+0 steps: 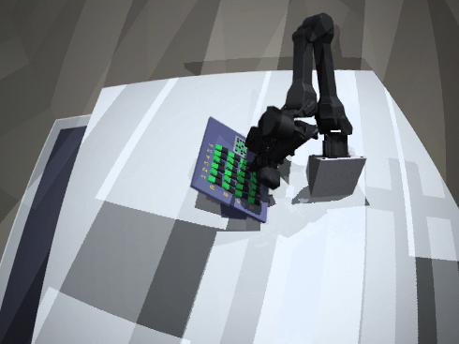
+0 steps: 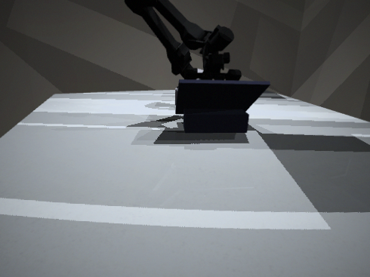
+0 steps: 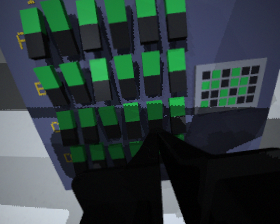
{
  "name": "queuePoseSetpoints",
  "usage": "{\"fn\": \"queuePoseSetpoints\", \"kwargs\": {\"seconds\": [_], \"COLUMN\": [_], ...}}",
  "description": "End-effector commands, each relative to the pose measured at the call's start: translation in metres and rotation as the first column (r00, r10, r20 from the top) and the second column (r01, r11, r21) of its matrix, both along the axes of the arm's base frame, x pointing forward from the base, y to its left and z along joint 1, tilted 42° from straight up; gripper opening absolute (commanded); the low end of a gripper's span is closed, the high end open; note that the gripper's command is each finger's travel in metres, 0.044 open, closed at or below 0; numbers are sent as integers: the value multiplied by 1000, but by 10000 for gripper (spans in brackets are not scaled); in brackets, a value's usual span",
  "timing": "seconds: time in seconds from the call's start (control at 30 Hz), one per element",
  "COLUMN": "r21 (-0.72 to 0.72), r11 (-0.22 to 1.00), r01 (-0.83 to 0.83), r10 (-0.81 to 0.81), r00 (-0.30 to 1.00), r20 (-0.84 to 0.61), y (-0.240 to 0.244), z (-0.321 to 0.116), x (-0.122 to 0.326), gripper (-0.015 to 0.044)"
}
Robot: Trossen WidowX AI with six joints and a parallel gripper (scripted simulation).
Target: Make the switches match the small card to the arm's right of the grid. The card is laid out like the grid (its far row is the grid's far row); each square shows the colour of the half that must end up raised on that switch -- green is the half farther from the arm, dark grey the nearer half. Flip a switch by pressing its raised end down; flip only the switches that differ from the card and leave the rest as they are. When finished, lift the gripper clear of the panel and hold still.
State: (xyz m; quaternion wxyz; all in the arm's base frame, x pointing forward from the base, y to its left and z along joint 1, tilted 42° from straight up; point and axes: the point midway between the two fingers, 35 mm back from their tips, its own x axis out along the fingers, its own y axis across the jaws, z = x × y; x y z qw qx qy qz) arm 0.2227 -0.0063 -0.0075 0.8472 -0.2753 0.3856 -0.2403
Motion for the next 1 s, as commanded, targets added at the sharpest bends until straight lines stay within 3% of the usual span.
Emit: {"fn": "queuePoseSetpoints", "kwargs": {"seconds": [0.0,0.2,0.6,0.97], "r21": [24,11,10,19], "r11": [1000,1000,1000,1000], "r01": [0,11,11,10], "r10": [0,-11,-11,-10], "r00": [1000,1000,1000,1000], "r20": [-7,-12,-12,-16], "y": [18,39,40,88], "z": [7,33,34,-33], "x": [-8,-32,-33,-45], "gripper": [0,0,0,0]}}
